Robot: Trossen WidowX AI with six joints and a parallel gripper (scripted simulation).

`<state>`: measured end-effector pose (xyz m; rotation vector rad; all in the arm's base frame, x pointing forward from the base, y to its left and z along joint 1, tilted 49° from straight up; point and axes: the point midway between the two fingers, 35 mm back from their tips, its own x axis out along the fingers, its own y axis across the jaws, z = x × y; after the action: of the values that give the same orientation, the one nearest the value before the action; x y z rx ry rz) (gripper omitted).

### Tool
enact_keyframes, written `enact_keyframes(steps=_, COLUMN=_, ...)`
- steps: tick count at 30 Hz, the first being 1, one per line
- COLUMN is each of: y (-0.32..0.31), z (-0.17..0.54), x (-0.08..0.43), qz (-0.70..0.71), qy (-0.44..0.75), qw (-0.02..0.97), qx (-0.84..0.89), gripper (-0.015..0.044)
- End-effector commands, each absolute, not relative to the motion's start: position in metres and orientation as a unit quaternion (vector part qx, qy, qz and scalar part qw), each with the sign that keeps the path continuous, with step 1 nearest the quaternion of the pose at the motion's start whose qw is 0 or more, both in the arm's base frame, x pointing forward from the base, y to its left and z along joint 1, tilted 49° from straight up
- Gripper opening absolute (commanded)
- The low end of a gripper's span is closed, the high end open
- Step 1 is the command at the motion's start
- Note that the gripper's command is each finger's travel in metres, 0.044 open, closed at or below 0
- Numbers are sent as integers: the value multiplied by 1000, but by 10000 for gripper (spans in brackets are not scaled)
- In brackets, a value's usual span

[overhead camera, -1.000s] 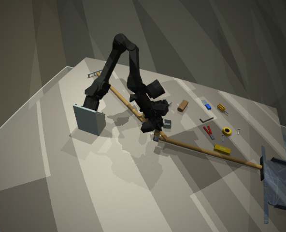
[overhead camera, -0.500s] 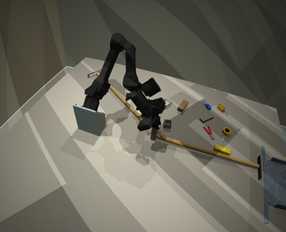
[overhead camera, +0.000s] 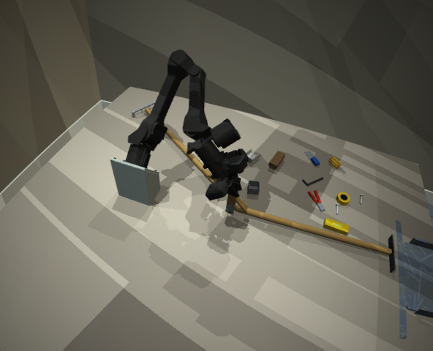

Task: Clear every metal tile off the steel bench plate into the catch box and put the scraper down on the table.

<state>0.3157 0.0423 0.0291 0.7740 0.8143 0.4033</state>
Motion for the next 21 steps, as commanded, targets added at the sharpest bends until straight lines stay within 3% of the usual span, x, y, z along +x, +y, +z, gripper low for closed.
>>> enact_keyframes(steps=1, y=40, z=19, x=311, qz=189, qy=391, qw=824, qx=364, gripper=0)
enact_keyframes(steps=21, y=24, z=-1, x=307, qz=182, qy=388, qw=826, qx=367, gripper=0)
